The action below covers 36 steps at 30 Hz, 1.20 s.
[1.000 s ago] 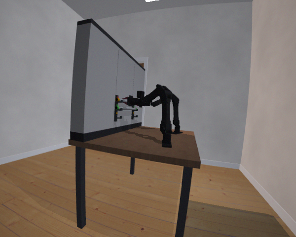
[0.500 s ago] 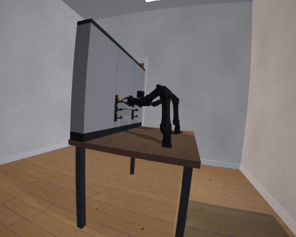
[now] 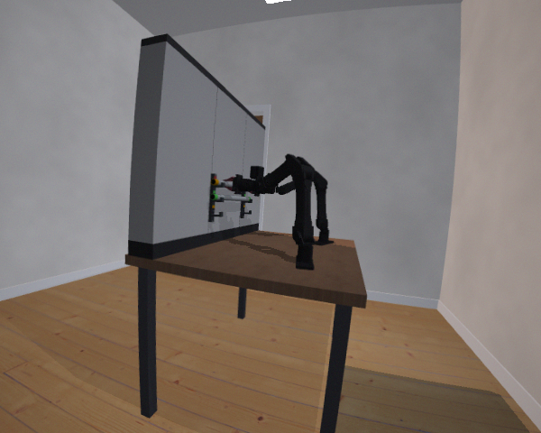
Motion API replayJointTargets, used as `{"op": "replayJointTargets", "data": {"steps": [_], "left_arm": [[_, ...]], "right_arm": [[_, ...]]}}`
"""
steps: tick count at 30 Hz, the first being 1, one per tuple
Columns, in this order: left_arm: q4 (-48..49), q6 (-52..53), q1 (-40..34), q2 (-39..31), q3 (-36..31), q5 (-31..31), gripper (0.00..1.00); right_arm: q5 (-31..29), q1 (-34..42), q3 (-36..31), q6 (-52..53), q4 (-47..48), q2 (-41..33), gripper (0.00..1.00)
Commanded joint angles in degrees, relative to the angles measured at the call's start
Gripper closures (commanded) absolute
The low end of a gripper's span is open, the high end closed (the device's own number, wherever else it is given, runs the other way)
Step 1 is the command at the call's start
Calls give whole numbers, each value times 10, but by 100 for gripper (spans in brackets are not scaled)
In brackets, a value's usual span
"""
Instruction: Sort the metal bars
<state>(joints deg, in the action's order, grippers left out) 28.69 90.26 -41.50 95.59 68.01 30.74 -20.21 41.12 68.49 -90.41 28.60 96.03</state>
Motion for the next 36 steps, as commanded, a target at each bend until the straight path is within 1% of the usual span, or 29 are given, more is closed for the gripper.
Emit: {"op": "replayJointTargets", "data": {"steps": [1,13,36], "left_arm": [[-19,-2,2,-6,2,-2,100],[-19,-2,1,-10,-1,0,100],[-49,-1,1,-17,24,0,100]], "right_arm": [[2,-3,1,4,-19,-8,100],[1,-2,-3,4,-19,-12,100],[1,-2,22,3,-49,-19,100]]}}
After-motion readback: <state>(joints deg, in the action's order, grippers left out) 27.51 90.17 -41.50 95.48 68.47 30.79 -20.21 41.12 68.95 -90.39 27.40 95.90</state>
